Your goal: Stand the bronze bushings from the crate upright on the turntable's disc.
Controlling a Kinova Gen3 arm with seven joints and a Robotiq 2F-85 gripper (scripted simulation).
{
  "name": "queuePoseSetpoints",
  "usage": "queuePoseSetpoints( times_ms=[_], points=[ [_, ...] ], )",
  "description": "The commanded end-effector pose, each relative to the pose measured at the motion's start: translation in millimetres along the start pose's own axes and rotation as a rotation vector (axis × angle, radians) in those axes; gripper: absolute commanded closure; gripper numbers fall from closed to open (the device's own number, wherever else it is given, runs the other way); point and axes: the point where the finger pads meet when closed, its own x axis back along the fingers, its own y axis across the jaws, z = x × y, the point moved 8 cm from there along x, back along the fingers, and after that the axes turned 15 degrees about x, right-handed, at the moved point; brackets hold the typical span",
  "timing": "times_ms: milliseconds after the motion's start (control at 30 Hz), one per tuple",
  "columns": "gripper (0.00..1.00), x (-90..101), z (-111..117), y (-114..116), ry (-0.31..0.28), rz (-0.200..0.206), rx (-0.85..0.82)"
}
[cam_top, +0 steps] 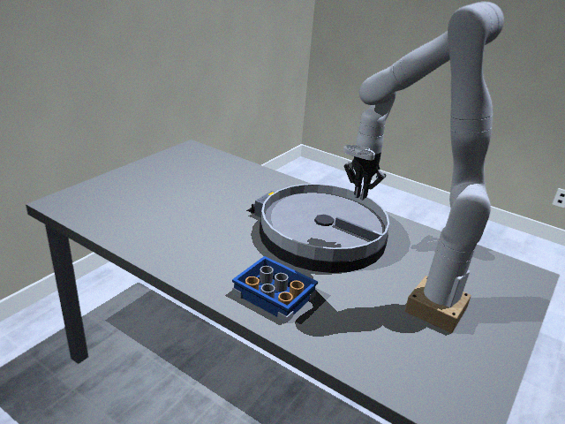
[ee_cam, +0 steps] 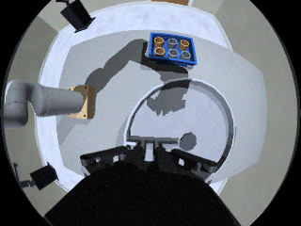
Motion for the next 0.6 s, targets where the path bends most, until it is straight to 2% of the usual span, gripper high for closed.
queuePoseSetpoints(
  times_ms=[0, 133, 233, 333, 467, 533, 567],
  points=[
    [0.88, 0.3, 0, 0, 0.000, -0.001, 0.000],
    [0.88, -1.5, 6, 3, 0.000, -0.001, 0.000],
    [0.88, -5.1, 19, 8, 0.000, -0.001, 0.000],
    [0.88, -10.9, 40, 15, 0.000, -0.001, 0.000],
    [0.88, -22.2, 82, 30, 0.000, -0.001, 0.000],
    [0.88, -22.2, 82, 30, 0.000, -0.001, 0.000],
    [0.88, -25.8, 94, 35, 0.000, -0.001, 0.000]
  ],
)
